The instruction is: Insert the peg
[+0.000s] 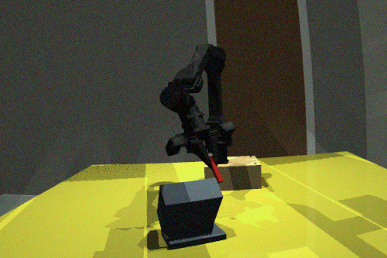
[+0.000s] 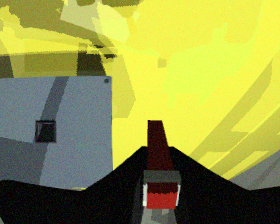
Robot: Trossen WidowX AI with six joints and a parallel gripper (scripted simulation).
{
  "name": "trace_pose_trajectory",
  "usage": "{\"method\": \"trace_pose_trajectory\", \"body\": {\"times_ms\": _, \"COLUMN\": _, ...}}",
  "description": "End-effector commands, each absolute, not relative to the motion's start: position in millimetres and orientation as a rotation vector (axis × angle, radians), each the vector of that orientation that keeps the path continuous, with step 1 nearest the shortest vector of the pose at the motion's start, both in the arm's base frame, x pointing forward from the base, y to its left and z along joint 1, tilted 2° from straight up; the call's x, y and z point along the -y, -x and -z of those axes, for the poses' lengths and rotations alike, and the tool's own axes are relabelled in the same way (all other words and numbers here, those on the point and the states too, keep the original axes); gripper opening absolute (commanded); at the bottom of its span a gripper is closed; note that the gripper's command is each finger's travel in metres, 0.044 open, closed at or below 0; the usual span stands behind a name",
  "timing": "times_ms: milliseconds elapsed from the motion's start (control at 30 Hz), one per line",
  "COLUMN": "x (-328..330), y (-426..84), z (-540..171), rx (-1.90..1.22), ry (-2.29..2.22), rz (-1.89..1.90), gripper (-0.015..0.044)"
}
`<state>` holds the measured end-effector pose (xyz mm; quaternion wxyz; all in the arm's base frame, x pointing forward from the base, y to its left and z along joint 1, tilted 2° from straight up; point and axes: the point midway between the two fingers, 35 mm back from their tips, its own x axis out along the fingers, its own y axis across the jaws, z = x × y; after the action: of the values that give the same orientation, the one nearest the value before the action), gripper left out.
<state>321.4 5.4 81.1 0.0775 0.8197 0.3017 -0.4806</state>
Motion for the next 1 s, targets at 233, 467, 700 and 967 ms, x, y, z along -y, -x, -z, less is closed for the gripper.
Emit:
{"method": "trace_pose_trajectory", "body": {"times_ms": 233, "x": 7, "y": -321, "z": -83, "rx": -0.894, "ry": -2.501, "rz": 1.386, "gripper": 0.0}}
{"method": "trace_pose_trajectory", "body": {"times_ms": 467, "x": 16, "y": -321, "z": -84, "rx": -0.882, "ry": -2.53, "rz": 1.353, "gripper": 0.0}}
{"method": "trace_pose_trajectory", "body": {"times_ms": 700, "x": 24, "y": -321, "z": -86, "rx": -0.868, "ry": -2.558, "rz": 1.319, "gripper": 0.0}}
{"method": "trace_pose_trajectory", "body": {"times_ms": 967, "x": 34, "y": -320, "z": -87, "rx": -0.851, "ry": -2.589, "rz": 1.279, "gripper": 0.0}}
